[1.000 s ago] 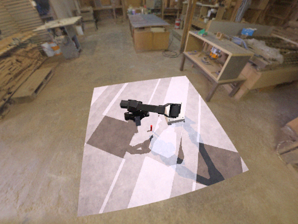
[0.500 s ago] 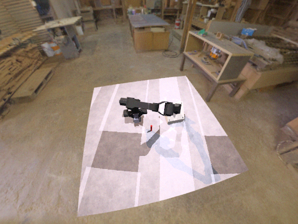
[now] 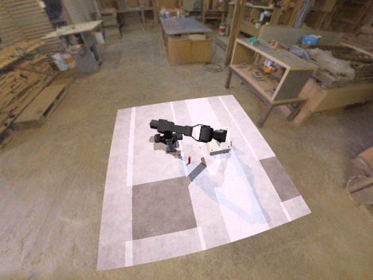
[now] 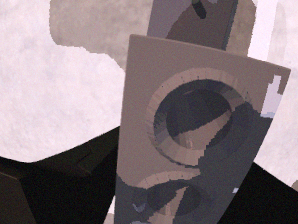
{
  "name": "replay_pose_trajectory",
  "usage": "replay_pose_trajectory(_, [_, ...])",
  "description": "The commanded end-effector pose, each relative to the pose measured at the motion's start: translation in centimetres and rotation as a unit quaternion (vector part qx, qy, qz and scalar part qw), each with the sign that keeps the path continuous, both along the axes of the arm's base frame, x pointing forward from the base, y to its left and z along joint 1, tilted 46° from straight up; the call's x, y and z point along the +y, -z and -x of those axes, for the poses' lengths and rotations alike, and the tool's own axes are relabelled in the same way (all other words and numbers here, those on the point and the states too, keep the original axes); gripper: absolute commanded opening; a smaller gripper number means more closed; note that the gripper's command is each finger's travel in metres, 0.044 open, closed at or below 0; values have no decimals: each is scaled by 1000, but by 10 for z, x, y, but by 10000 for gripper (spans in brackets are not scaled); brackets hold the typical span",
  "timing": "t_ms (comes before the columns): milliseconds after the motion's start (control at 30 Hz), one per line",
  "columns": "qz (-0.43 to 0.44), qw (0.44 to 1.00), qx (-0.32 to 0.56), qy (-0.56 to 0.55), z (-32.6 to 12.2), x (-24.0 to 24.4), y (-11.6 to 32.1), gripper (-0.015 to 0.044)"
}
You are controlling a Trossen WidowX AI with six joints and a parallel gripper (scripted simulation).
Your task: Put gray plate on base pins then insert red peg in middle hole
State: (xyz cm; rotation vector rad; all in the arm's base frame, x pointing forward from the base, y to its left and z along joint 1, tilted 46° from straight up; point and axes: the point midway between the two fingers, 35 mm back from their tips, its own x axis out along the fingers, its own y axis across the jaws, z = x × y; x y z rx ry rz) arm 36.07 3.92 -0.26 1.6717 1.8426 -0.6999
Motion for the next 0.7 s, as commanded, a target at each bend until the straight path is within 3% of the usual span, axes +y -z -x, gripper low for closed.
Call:
replay_pose_trajectory(0, [1,1000,5,1,1,-4,15,0])
replay_pose_trajectory(667, [2,1000,16,12,4,-17,63,0])
